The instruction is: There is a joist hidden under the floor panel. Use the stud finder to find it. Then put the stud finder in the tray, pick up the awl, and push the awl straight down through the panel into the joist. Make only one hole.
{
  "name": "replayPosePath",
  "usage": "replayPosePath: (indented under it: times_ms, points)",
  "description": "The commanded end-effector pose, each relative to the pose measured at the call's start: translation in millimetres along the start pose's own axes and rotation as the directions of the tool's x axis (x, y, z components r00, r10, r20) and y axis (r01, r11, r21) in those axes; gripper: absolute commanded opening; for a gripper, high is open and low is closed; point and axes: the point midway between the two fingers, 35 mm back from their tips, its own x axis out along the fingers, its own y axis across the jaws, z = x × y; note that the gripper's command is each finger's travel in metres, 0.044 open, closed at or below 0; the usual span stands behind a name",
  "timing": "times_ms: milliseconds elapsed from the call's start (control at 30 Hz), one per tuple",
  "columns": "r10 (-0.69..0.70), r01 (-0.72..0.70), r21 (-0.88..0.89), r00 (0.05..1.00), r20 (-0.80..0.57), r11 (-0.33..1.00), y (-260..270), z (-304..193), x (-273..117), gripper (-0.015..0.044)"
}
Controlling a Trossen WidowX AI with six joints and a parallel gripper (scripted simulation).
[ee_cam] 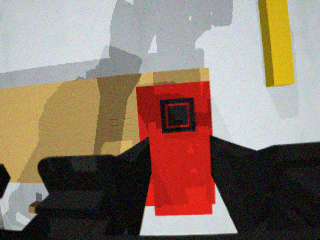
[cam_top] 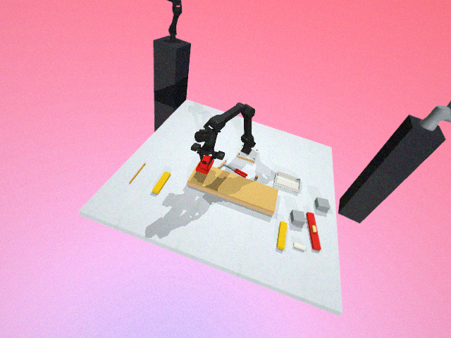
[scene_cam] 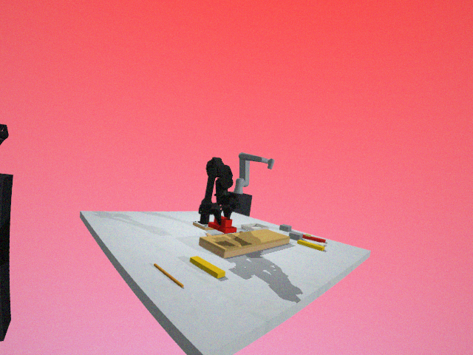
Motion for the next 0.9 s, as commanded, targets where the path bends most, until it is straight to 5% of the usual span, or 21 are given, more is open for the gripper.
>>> replayPosePath:
  times_ms: [0, 867]
  points:
    - [-0.009, 0.009, 0.002, 1.000, 0.006, 1.000, -1.5, -0.2, 3.6, 0.0000]
    - [-0.009, 0.009, 0.002, 1.000, 0.006, 1.000, -1.8, -10.0, 36.7, 0.0000]
